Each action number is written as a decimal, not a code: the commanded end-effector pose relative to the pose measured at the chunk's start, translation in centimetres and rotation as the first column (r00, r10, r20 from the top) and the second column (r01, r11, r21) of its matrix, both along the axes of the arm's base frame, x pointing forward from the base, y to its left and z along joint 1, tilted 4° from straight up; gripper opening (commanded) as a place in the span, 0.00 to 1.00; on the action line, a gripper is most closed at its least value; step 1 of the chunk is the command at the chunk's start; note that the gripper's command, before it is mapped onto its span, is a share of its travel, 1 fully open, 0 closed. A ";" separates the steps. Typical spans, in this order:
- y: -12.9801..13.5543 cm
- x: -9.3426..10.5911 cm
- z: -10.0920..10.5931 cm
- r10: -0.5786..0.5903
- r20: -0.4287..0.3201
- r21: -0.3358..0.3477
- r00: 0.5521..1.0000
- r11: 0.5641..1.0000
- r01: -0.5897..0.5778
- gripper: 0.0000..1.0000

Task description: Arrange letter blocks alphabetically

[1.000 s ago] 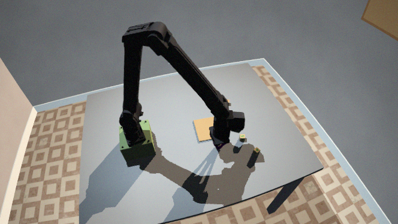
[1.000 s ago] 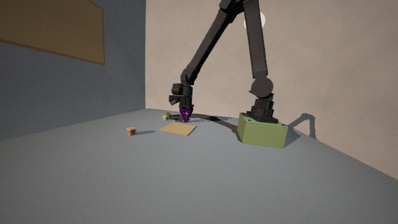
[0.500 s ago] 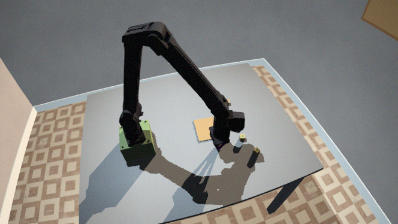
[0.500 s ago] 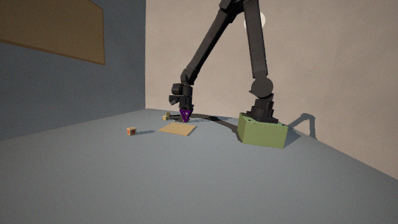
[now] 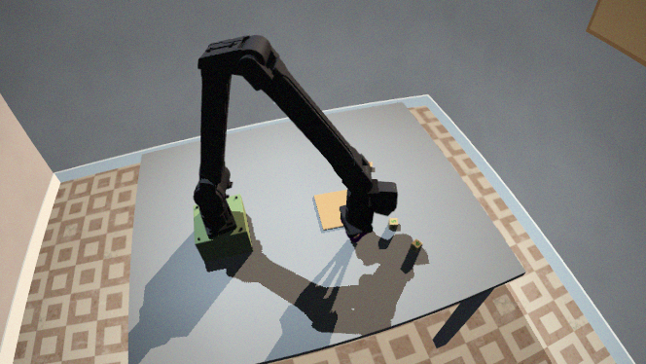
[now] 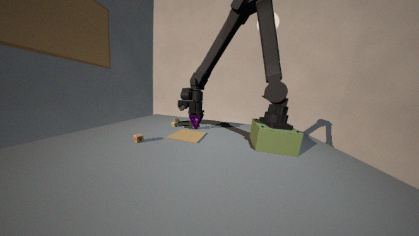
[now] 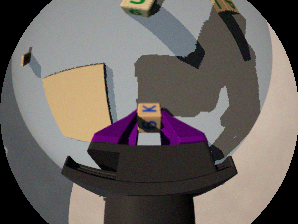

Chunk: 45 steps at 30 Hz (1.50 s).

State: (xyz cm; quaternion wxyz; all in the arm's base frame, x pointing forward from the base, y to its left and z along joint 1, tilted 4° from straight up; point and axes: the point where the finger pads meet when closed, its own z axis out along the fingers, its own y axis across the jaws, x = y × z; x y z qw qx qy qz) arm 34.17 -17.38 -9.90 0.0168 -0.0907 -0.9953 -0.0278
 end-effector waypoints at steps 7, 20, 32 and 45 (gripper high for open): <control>-0.9 2.0 1.1 -0.003 0.048 -0.023 0.999 1.000 0.004 0.20; -1.2 2.5 1.1 -0.002 0.050 -0.025 0.999 1.000 0.003 0.20; -1.2 2.5 1.1 -0.002 0.050 -0.025 0.999 1.000 0.003 0.20; -1.1 2.3 0.6 -0.002 0.049 -0.024 0.999 1.000 0.003 0.20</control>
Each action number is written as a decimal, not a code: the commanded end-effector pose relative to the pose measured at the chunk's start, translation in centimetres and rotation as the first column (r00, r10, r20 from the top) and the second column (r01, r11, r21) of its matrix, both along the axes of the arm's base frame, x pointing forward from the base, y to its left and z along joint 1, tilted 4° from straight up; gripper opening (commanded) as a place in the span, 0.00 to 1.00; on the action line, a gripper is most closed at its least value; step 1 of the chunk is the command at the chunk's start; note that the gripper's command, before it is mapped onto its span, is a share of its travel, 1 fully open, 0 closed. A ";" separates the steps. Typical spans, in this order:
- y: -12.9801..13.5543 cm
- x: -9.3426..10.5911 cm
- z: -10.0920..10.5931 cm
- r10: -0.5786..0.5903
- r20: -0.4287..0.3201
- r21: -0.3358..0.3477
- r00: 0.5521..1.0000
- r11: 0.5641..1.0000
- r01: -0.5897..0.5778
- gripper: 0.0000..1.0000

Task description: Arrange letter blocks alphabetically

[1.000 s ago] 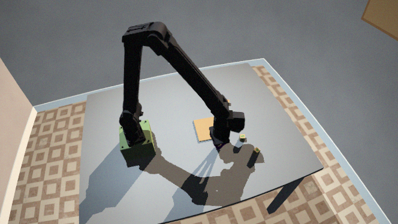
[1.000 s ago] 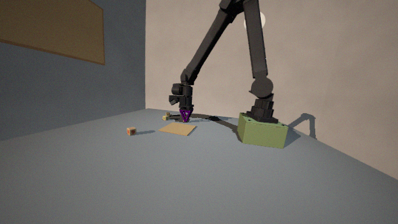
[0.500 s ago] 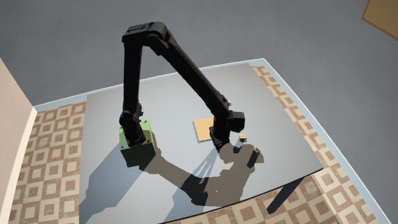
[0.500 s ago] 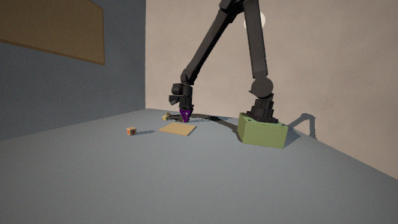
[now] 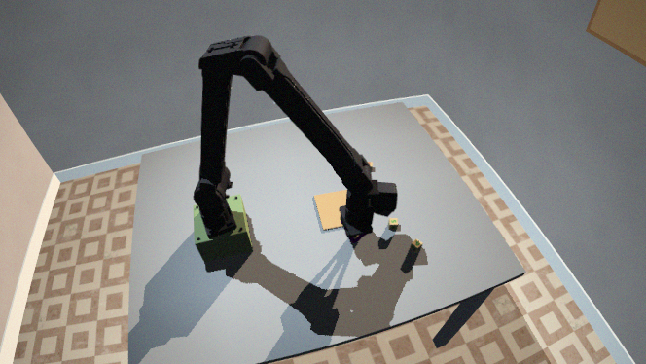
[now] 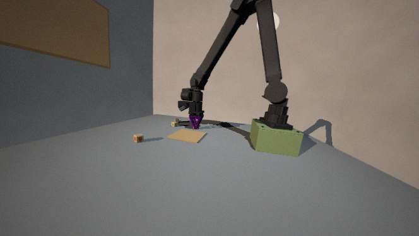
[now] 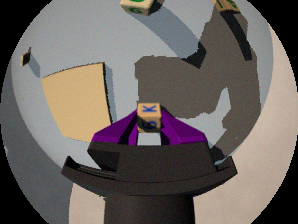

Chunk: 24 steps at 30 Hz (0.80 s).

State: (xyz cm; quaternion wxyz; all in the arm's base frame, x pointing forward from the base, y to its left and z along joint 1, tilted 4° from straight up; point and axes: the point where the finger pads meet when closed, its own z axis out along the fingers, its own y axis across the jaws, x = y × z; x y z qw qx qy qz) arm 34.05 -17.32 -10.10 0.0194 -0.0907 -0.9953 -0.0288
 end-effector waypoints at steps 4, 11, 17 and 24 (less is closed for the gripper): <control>-1.1 2.4 0.8 -0.002 0.055 -0.027 0.998 1.000 0.003 0.20; -1.1 2.4 0.8 -0.002 0.056 -0.028 0.998 1.000 0.003 0.20; -1.1 2.4 0.8 -0.002 0.056 -0.028 0.998 1.000 0.003 0.20; -1.1 2.4 0.8 -0.002 0.056 -0.028 0.998 1.000 0.003 0.24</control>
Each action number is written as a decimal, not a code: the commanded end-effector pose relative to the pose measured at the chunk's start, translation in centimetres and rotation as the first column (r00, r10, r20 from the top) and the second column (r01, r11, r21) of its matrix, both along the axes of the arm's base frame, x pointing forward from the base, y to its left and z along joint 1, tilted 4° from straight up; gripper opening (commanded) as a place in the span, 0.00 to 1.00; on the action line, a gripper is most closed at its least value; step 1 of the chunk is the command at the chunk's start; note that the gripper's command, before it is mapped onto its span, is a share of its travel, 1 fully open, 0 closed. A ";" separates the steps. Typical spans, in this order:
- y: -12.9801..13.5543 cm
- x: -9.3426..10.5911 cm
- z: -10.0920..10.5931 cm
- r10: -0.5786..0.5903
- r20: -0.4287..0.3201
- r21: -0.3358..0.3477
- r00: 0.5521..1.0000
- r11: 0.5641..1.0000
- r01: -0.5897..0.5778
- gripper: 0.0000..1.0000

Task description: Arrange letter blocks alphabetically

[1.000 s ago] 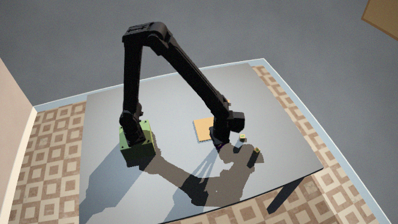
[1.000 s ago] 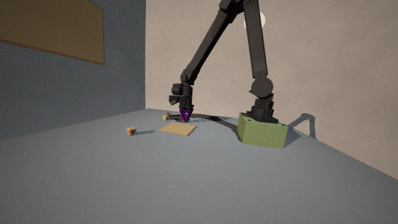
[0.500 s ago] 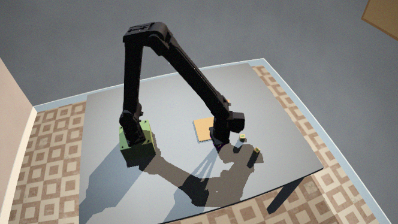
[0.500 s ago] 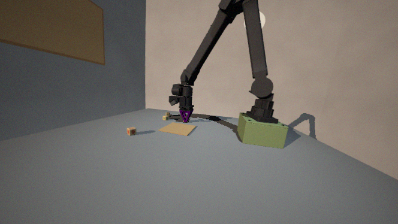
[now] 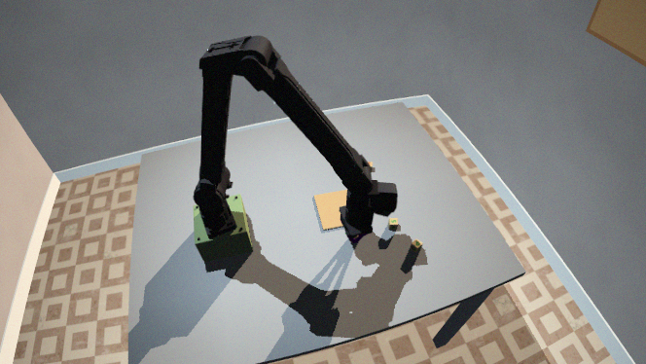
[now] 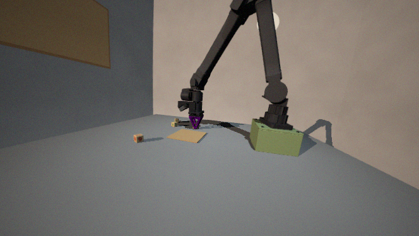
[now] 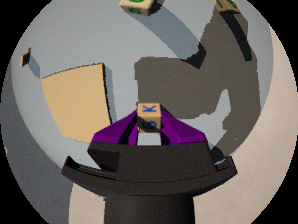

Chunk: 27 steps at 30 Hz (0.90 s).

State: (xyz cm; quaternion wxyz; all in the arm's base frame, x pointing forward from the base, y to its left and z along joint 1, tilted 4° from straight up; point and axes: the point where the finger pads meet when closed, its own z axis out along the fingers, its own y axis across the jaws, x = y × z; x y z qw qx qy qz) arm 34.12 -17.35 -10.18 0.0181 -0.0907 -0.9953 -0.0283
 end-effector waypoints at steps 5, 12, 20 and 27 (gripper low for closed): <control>-1.1 2.4 0.9 -0.002 0.054 -0.026 0.999 1.000 0.003 0.28; -1.1 2.4 0.9 -0.002 0.054 -0.026 0.999 1.000 0.003 0.35; -1.1 2.4 0.9 -0.002 0.054 -0.026 0.999 1.000 0.003 0.39; -1.1 2.4 0.9 -0.002 0.054 -0.026 0.999 1.000 0.003 0.73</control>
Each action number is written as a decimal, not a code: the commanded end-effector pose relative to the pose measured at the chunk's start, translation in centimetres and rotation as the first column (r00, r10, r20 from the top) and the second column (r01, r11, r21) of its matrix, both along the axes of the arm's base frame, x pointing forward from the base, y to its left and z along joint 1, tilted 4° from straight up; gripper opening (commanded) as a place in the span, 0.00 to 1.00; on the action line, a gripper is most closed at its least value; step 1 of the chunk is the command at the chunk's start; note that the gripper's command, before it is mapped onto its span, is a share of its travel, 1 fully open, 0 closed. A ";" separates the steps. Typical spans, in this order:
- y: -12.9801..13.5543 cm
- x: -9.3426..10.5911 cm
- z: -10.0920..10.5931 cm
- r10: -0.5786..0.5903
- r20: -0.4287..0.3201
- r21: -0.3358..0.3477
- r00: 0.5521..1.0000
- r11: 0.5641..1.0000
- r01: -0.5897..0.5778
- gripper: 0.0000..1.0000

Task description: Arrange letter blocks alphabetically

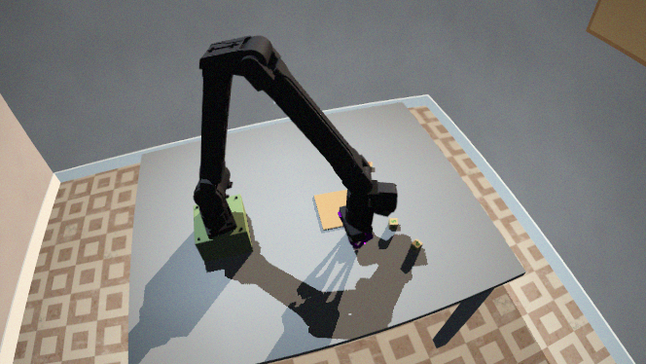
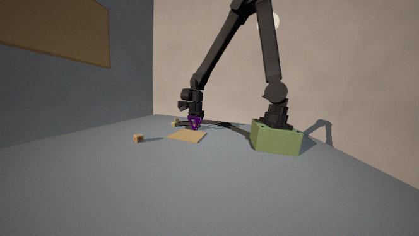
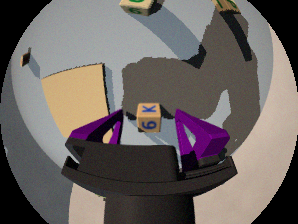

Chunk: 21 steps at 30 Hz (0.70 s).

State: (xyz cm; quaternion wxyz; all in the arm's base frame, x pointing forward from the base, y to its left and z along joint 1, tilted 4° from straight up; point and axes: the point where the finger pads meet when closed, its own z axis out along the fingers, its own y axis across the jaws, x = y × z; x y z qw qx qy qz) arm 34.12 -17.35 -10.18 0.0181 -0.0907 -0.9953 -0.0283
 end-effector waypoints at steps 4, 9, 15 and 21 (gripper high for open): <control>-1.1 2.4 0.9 -0.002 0.054 -0.026 0.999 1.000 0.003 0.73; -1.1 2.4 0.9 -0.002 0.054 -0.026 0.999 1.000 0.003 0.73; -1.1 2.4 1.0 -0.002 0.056 -0.028 0.998 1.000 0.003 0.73; -1.3 2.7 2.1 -0.001 0.065 -0.032 0.998 0.999 0.004 0.73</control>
